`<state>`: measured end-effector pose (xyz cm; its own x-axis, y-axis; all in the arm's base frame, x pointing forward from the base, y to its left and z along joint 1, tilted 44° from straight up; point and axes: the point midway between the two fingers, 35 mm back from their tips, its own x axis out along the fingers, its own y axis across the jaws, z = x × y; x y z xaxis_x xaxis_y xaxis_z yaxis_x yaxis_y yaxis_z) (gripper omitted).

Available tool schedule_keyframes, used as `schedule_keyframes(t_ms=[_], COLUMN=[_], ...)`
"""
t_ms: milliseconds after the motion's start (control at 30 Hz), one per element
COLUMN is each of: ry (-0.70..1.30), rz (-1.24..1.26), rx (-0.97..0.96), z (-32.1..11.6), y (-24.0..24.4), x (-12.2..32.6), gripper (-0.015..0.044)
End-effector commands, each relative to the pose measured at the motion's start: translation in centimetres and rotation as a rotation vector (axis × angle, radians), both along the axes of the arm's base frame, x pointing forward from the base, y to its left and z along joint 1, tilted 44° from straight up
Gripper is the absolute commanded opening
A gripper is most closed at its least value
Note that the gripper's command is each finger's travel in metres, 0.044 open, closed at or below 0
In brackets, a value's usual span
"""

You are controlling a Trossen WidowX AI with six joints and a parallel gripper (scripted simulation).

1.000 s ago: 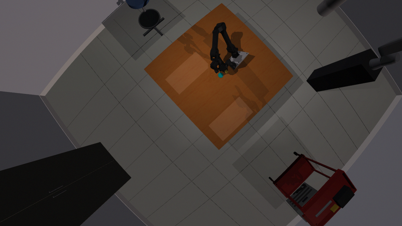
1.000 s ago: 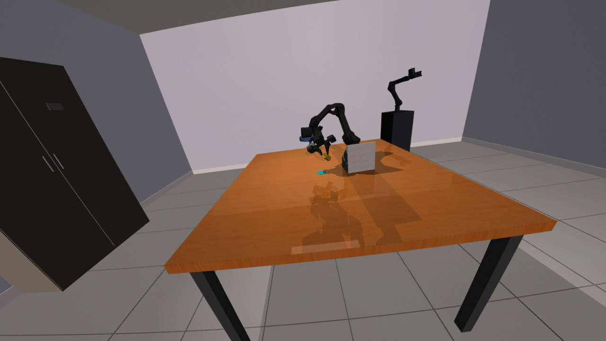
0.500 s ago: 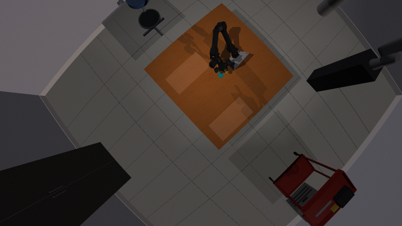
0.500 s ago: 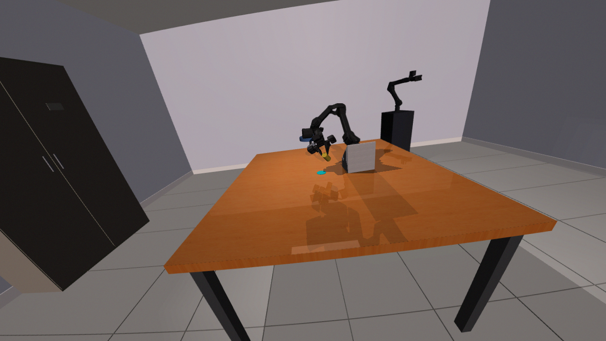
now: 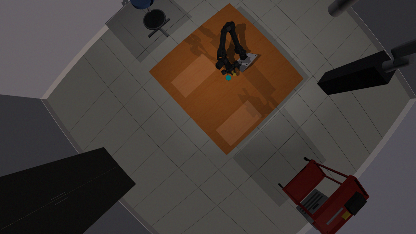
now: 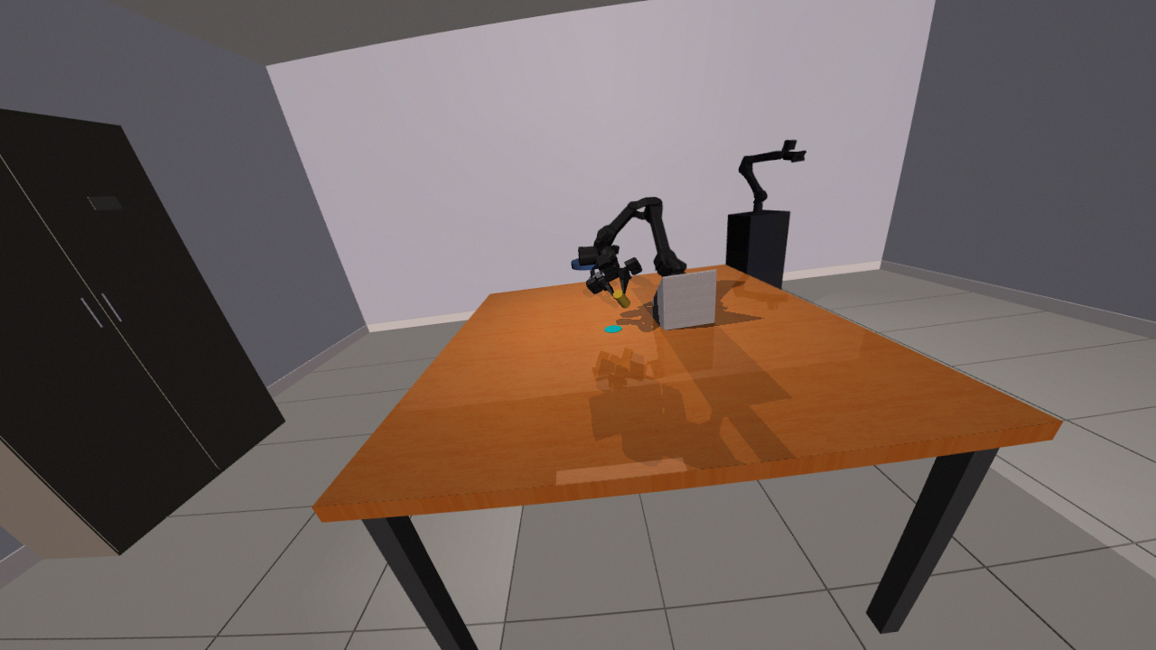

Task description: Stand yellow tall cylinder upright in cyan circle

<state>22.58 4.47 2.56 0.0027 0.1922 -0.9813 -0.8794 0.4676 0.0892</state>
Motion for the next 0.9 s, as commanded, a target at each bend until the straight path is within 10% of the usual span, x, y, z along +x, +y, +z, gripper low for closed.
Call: schedule_keyframes(t_ms=[0, 867], ry=[-0.031, -0.165], rz=[0.011, 0.047], rx=[0.028, 0.166], z=[0.31, 0.98], y=[0.08, -0.03], x=[0.13, 0.42], gripper=[0.0105, 0.0105])
